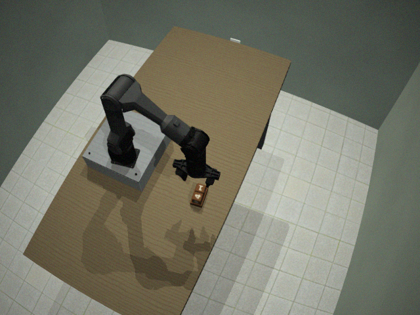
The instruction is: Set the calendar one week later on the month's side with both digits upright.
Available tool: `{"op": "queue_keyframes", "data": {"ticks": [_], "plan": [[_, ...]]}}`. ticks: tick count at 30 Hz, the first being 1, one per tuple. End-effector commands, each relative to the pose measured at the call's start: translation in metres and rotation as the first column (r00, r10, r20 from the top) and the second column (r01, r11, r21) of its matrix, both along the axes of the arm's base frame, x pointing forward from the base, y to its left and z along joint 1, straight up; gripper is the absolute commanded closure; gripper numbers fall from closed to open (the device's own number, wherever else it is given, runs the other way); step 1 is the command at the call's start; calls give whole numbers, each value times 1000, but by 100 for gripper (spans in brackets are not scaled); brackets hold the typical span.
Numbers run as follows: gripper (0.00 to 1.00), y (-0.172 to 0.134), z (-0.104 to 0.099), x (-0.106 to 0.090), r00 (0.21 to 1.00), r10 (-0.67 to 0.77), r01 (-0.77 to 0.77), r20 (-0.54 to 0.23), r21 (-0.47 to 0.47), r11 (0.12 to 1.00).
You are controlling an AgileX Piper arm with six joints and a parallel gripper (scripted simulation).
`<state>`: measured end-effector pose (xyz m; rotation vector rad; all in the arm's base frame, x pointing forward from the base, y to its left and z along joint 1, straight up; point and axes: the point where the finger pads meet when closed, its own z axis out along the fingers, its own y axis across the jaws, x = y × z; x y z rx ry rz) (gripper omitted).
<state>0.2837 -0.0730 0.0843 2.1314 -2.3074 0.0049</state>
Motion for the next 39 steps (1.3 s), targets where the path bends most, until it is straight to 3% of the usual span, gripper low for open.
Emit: {"op": "queue_keyframes", "data": {"ticks": [1,4,7,8,39], "plan": [[0,0,-12,1,1000,3,-3,-3,1,1000],[0,0,-46,1,1000,3,-3,-3,1,1000],[0,0,-58,0,1000,3,-3,-3,1,1000],[38,0,-56,2,1000,3,-3,4,-1,1000],[38,0,-56,1,1000,3,-3,1,0,1000]]}}
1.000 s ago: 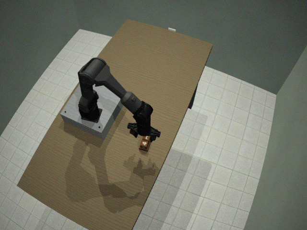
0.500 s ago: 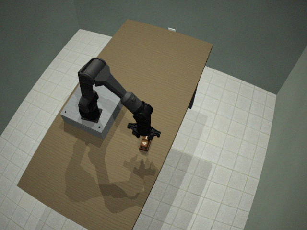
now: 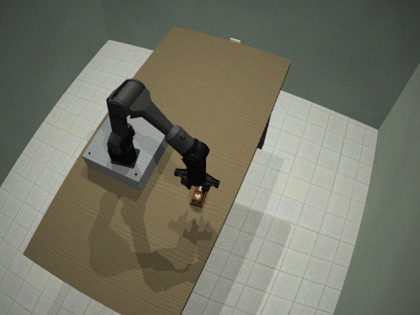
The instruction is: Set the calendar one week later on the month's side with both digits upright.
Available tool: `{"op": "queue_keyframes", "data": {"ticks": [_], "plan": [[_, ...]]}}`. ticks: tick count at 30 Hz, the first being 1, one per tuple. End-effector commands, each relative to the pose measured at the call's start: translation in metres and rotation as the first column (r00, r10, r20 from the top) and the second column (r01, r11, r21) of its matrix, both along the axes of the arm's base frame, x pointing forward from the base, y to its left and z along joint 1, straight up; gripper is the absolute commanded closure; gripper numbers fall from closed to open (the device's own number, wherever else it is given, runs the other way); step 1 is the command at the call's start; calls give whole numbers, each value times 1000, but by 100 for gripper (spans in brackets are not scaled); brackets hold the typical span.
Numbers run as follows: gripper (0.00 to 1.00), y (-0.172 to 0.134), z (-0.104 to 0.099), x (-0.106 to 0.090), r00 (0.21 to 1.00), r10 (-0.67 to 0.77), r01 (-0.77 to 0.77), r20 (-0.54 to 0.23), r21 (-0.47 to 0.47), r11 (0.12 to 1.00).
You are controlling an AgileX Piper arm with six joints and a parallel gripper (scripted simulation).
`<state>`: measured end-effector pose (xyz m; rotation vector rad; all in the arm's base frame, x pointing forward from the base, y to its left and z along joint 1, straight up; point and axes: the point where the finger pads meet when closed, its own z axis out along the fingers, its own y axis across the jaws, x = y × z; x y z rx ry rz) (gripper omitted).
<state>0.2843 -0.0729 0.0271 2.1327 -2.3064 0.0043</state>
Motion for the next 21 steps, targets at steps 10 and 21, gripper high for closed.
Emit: {"op": "queue_keyframes", "data": {"ticks": [10,21], "plan": [[38,0,0,0,1000,2,-2,0,-1,1000],[38,0,-8,0,1000,2,-2,-3,0,1000]]}}
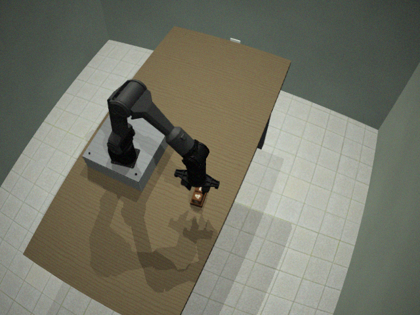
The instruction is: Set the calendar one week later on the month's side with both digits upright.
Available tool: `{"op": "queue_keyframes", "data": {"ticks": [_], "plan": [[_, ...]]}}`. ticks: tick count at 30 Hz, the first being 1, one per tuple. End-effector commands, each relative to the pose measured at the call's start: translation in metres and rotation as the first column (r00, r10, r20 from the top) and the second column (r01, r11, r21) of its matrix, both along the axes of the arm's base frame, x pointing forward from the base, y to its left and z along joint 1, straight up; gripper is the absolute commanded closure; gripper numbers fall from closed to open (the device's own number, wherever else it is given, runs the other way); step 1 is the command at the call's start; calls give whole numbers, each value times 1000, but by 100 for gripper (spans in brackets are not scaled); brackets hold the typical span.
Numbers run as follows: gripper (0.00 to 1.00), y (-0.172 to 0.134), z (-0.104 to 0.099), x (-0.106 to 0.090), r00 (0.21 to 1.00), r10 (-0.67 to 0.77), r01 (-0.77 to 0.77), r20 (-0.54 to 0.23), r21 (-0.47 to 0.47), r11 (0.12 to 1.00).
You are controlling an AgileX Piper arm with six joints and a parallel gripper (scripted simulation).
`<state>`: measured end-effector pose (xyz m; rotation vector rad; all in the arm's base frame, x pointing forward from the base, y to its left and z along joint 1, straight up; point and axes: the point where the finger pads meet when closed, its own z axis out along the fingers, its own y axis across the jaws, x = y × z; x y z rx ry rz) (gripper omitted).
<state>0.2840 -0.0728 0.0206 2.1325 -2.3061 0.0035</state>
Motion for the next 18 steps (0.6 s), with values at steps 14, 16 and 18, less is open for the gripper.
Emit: {"op": "queue_keyframes", "data": {"ticks": [14,16,18], "plan": [[38,0,-19,0,1000,2,-2,-2,0,1000],[38,0,-22,0,1000,2,-2,-2,0,1000],[38,0,-25,0,1000,2,-2,-2,0,1000]]}}
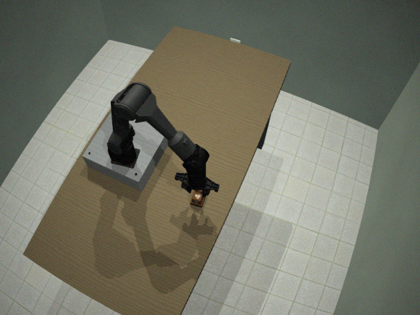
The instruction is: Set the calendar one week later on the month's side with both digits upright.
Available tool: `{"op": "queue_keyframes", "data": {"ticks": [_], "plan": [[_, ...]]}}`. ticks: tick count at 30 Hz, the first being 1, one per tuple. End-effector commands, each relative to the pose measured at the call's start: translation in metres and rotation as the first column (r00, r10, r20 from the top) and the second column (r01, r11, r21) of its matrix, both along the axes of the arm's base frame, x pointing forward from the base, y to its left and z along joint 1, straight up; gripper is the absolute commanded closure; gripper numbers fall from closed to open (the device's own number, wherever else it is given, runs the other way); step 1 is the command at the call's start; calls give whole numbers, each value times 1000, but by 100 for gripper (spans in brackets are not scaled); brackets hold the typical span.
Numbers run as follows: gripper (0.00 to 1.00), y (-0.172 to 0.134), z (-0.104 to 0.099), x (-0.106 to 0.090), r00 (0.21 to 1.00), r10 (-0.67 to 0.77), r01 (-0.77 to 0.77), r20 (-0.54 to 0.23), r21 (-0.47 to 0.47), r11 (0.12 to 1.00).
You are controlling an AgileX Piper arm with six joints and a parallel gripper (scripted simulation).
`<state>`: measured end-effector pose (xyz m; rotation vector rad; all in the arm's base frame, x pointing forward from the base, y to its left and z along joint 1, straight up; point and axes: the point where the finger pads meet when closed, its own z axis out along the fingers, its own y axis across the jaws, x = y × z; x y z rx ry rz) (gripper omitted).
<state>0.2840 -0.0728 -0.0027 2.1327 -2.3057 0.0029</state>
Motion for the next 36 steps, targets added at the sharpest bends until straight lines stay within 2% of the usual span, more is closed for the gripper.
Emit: {"op": "queue_keyframes", "data": {"ticks": [1,18,36], "plan": [[38,0,-3,0,1000,1,-1,-2,0,1000],[38,0,-21,0,1000,1,-1,-1,0,1000],[38,0,-23,0,1000,1,-1,0,-1,1000]]}}
